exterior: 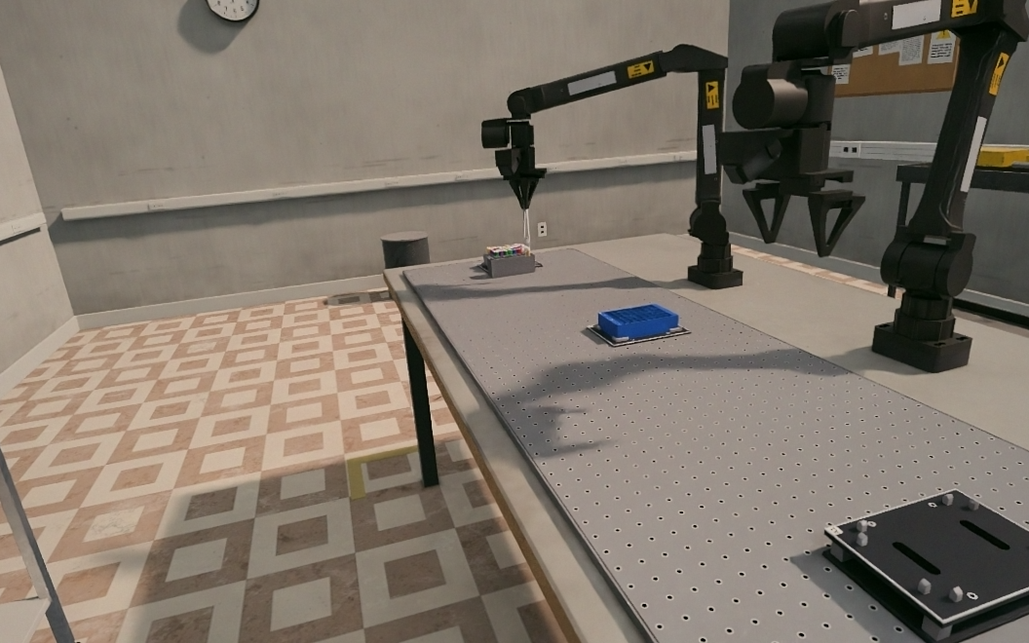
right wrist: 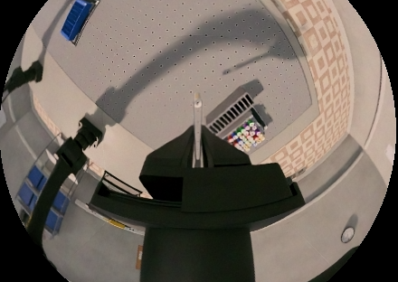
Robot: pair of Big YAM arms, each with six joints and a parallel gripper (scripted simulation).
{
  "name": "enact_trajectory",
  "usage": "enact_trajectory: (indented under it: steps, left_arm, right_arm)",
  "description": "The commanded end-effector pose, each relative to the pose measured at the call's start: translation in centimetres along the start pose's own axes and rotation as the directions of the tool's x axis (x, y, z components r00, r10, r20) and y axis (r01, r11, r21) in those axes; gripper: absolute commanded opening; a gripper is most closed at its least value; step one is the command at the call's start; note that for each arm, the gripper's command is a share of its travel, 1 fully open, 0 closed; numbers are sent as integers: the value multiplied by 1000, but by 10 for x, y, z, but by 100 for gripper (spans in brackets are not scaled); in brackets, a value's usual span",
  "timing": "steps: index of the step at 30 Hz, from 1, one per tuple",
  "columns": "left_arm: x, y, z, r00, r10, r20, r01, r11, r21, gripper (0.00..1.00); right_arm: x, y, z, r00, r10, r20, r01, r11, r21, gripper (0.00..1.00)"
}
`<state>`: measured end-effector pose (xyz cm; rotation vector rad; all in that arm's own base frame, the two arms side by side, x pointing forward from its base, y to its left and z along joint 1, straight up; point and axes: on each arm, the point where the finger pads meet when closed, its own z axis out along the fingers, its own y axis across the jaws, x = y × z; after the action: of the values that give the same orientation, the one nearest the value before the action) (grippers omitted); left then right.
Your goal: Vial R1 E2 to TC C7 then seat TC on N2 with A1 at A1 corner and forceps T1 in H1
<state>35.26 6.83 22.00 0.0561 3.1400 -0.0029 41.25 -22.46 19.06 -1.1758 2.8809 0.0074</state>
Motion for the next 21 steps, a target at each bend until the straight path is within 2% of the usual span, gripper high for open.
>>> enact_trajectory:
  steps: [1,2,3,7,19,20,21]
  left_arm:
    - [-8,3,-14,999,-5,34,6,1000,-10,100]
    - [-8,3,-14,999,-5,34,6,1000,-10,100]
    - [-8,3,-14,999,-5,34,6,1000,-10,100]
    - [-8,3,-14,999,-5,34,6,1000,-10,100]
    - [-8,3,-14,999,-5,34,6,1000,-10,100]
    - [-8,3,-14,999,-5,34,6,1000,-10,100]
    - [-8,3,-14,999,-5,34,6,1000,-10,100]
  right_arm:
    - [-6,2,-7,1000,7,5,-7,1000,28,9]
    - [-6,2,-7,1000,7,5,-7,1000,28,9]
    - [-1,0,9,1000,20,-7,-20,1000,-8,9]
    - [-10,9,-8,1000,7,5,-7,1000,25,9]
    - [-20,22,-4,1000,7,4,-7,1000,20,9]
    - [-16,20,9,1000,19,-7,-19,1000,-7,9]
    - [-20,23,3,1000,12,-2,-12,1000,6,9]
